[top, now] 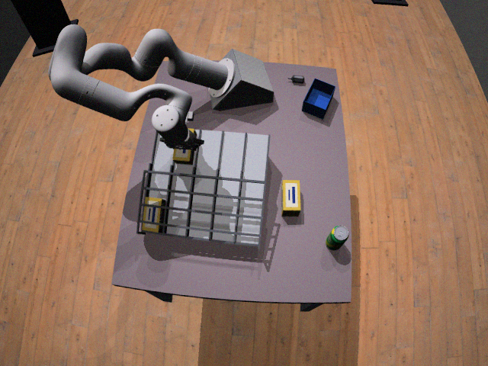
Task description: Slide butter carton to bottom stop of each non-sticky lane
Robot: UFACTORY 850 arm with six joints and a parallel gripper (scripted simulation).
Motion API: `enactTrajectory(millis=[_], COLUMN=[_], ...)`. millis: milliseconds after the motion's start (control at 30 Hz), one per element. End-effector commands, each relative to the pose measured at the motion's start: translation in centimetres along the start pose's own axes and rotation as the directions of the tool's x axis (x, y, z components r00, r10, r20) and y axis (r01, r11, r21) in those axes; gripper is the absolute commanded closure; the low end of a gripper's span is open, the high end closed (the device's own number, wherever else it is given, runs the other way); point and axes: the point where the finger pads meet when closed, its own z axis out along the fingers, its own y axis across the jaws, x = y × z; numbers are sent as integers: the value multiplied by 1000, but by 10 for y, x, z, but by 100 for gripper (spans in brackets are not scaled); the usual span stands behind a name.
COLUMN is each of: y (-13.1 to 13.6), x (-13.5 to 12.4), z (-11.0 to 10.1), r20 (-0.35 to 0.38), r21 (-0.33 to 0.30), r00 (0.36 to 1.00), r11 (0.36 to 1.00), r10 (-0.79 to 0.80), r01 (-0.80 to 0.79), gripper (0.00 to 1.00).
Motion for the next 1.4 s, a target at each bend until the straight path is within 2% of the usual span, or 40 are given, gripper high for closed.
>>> enactTrajectory(millis=[0,1367], y=[0,0], x=[0,0], z=[-1,-1], r20=[1,1], r21=[-1,-1], r00=[1000,1000], r11=[1000,1000], r10=[0,0], r01=[0,0], gripper=[17,14])
